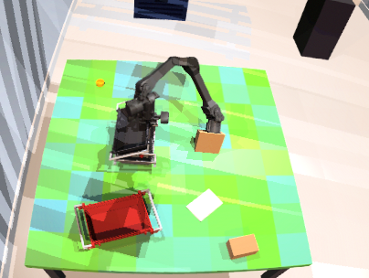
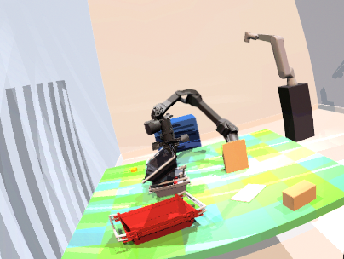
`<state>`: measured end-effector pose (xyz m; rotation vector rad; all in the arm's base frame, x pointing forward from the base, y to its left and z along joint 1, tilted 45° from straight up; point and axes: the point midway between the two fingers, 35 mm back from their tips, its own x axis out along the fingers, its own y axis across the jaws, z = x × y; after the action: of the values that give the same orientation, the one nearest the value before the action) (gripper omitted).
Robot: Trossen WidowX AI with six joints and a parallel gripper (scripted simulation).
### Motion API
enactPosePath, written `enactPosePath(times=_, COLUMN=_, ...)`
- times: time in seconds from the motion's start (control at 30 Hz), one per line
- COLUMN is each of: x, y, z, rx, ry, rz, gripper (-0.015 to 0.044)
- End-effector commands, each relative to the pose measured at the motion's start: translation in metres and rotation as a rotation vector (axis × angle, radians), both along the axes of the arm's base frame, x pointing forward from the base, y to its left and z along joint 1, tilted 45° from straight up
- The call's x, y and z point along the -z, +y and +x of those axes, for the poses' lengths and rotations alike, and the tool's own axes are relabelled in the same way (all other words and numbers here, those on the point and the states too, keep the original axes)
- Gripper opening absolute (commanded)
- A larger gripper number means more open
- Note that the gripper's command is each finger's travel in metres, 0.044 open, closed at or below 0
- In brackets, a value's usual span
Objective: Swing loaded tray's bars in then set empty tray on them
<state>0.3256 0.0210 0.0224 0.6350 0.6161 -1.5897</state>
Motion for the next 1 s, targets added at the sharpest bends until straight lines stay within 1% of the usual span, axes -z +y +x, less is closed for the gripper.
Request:
enactPosePath(times=0.0, x=-0.001, y=0.002, z=0.003, rx=-0.023, ry=-0.021, rz=-0.001, gripper=0.0000)
enactPosePath(times=0.97, x=0.018, y=-0.016, z=-0.015, rx=-0.022, ry=-0.021, rz=-0.003, gripper=0.0000)
